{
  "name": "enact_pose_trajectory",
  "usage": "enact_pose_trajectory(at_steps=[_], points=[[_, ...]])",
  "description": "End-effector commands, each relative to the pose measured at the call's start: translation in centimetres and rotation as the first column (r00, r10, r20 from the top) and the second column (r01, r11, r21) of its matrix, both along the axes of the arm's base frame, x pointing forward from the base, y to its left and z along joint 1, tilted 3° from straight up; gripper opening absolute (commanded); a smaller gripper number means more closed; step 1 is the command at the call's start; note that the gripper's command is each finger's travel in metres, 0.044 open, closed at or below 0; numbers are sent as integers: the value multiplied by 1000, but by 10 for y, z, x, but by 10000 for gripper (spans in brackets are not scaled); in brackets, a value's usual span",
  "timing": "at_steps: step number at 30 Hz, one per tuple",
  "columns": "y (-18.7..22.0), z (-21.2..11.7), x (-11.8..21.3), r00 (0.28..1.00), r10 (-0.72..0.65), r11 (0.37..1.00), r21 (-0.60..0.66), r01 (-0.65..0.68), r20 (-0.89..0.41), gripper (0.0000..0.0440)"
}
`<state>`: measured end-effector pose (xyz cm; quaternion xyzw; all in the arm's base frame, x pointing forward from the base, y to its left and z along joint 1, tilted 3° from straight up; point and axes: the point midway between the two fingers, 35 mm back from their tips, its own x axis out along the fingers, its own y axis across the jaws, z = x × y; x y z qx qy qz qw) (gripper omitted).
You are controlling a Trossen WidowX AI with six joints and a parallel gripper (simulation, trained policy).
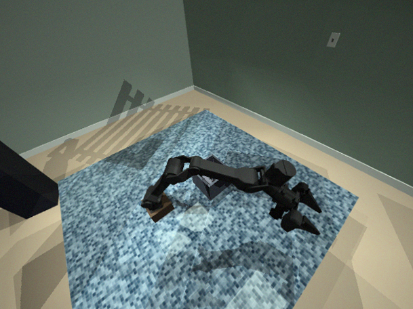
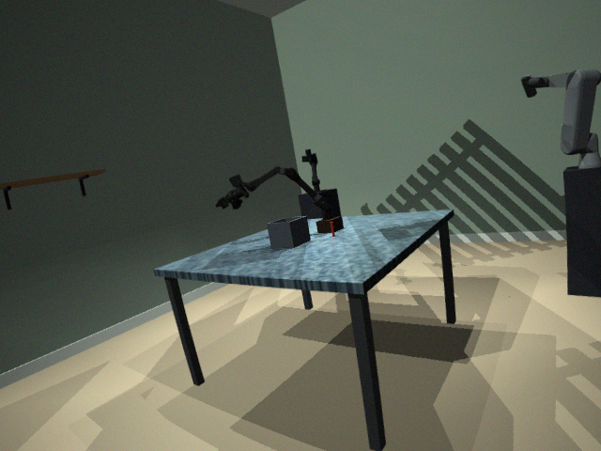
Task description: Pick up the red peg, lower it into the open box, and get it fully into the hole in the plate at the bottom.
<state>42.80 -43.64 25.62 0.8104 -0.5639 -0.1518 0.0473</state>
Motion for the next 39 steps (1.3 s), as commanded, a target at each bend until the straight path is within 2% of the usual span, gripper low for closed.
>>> enact_pose_trajectory(at_steps=[1,10,20,29,39], points=[[34,23,20,996,85,996,-7,-85,25,431],[144,69,65,937,347,938,-21,-346,33,434],[271,94,79,790,612,790,-8,-613,-32,440],[373,89,62,589,797,600,59,-798,-134,440],[469,65,22,295,919,345,169,-923,-261,439]])
